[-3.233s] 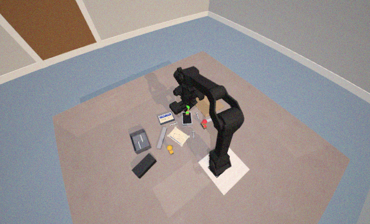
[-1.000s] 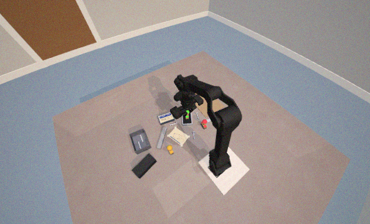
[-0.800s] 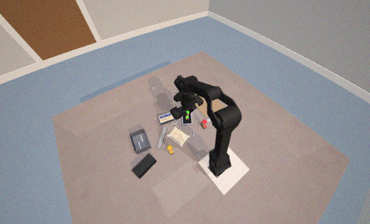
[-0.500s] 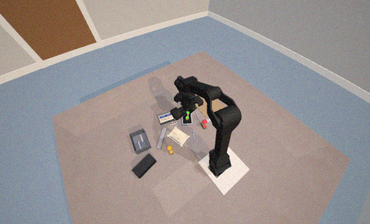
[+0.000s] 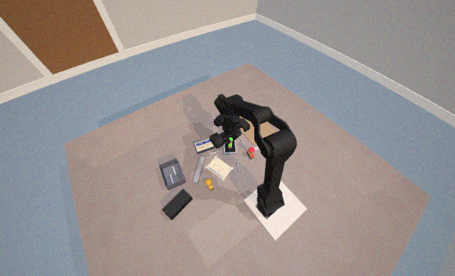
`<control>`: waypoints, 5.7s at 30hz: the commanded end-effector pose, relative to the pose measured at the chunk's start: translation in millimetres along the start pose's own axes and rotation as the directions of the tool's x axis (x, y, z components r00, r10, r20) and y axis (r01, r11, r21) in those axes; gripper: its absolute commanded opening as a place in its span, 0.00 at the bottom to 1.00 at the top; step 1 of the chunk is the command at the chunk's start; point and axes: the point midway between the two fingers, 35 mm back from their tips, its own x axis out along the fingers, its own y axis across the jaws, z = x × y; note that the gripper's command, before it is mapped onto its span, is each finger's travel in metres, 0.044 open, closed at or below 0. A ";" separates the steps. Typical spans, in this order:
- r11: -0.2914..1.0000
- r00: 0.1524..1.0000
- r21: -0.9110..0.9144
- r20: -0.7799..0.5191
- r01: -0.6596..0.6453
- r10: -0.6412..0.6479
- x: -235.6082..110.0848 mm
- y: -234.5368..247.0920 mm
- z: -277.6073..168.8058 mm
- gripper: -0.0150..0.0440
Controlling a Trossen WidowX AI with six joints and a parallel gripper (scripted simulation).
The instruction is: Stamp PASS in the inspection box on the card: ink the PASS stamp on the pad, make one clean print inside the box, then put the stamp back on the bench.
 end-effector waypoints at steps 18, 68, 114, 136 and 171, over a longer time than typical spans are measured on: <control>1.000 1.000 0.000 -0.001 -0.003 0.003 2.6 0.5 -0.2 0.25; 1.000 1.000 0.000 -0.001 -0.003 0.003 4.6 0.5 -0.2 0.25; 1.000 1.000 0.000 0.000 -0.003 0.003 -39.9 0.2 1.1 0.25; 0.923 1.000 -0.384 -0.002 -0.008 0.008 -56.4 41.9 -14.8 0.25; 0.330 1.000 -0.944 -0.008 -0.014 0.018 -51.3 114.6 -62.5 0.25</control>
